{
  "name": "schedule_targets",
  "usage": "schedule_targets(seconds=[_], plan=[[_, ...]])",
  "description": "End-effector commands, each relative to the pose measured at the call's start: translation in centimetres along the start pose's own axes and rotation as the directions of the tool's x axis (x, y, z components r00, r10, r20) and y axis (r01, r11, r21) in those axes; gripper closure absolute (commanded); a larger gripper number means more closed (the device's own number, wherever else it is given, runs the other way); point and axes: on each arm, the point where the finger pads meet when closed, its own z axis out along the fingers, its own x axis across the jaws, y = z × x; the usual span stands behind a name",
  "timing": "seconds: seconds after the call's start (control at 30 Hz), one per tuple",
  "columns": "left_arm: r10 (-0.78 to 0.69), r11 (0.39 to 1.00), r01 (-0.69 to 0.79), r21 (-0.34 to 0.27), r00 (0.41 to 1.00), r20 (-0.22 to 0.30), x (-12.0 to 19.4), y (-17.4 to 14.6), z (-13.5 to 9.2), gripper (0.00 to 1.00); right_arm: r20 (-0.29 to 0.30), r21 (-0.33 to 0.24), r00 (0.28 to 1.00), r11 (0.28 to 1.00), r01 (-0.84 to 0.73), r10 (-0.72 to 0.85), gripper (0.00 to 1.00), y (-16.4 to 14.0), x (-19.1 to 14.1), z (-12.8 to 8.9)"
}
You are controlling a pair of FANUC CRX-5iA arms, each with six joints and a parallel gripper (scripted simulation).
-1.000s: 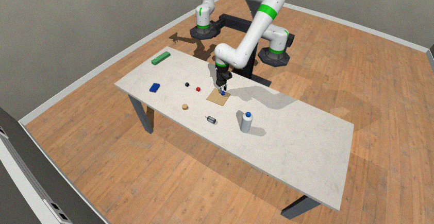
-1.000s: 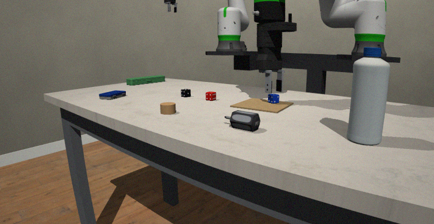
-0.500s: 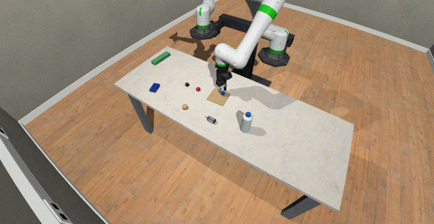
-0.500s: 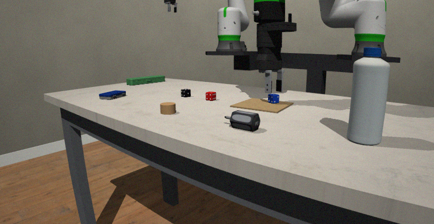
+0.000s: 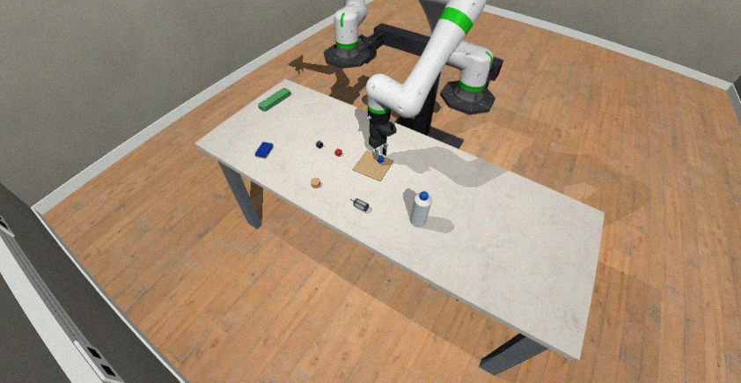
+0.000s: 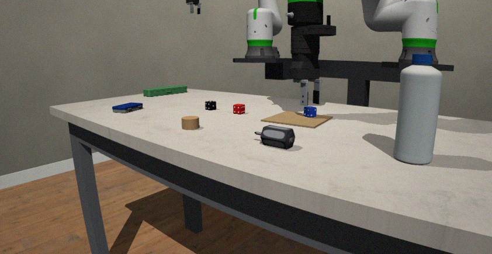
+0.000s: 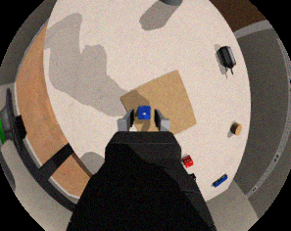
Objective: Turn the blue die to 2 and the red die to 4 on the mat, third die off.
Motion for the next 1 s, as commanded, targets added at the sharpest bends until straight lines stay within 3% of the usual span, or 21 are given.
schedule_targets(seconds=[0.0, 0.17, 0.57, 0.83, 0.97], plan=[[0.0, 1.0, 0.0, 0.0, 1.0, -0.002, 0.1, 0.0, -0.2, 0.21, 0.0, -0.002, 1.0, 1.0, 0.0, 0.0, 0.0, 0.0, 0.0, -0.1], [0.0, 1.0, 0.0, 0.0, 1.0, -0.002, 0.1, 0.0, -0.7, 0.21, 0.0, -0.002, 1.0, 1.0, 0.0, 0.0, 0.0, 0.0, 0.0, -0.1], [0.0, 1.0, 0.0, 0.0, 1.0, -0.002, 0.1, 0.0, -4.3, 0.21, 0.0, -0.002, 1.0, 1.0, 0.0, 0.0, 0.0, 0.0, 0.0, -0.1], [0.0, 1.0, 0.0, -0.001, 1.0, -0.002, 0.1, 0.0, -4.6, 0.21, 0.0, -0.002, 1.0, 1.0, 0.0, 0.0, 0.0, 0.0, 0.0, -0.1], [0.001, 0.999, -0.001, -0.054, 1.0, 0.002, 0.0, 0.0, -4.6, 0.21, 0.0, -0.002, 1.0, 1.0, 0.0, 0.0, 0.0, 0.0, 0.0, -0.1]])
